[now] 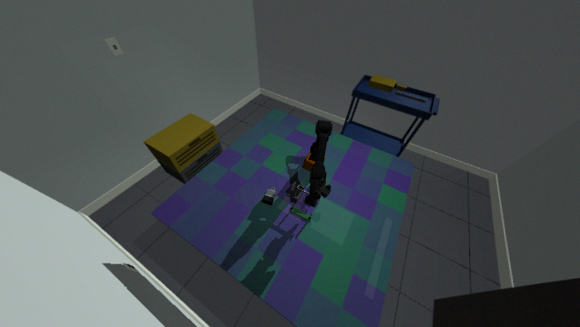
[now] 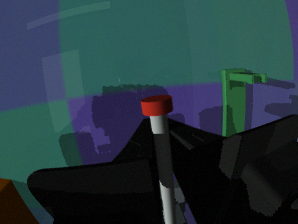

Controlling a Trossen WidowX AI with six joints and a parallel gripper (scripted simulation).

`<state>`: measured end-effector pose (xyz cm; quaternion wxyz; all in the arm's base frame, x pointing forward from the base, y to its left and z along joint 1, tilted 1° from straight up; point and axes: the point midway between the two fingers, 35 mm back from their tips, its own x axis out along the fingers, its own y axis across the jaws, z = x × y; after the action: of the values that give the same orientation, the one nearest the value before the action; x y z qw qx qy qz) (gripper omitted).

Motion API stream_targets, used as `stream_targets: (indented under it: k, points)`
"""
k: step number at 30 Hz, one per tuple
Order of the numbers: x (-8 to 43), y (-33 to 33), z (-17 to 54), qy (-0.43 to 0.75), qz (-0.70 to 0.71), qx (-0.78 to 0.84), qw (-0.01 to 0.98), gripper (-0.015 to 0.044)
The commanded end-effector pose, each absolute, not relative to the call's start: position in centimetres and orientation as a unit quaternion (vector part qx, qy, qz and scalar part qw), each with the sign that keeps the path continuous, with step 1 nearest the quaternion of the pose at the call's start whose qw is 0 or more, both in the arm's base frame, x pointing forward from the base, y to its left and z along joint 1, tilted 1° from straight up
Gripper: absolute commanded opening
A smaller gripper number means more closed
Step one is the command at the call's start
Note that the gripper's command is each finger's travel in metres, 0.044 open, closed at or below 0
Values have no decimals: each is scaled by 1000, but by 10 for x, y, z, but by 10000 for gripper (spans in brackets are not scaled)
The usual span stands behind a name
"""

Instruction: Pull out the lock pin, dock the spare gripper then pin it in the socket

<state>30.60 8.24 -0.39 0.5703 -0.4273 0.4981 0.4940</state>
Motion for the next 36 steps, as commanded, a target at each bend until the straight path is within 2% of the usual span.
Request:
stream_targets:
  k: [1,36]
  points:
    - [307,85,-3,499,492,-429,570,0]
    - [312,112,6,504,496,-425,565,0]
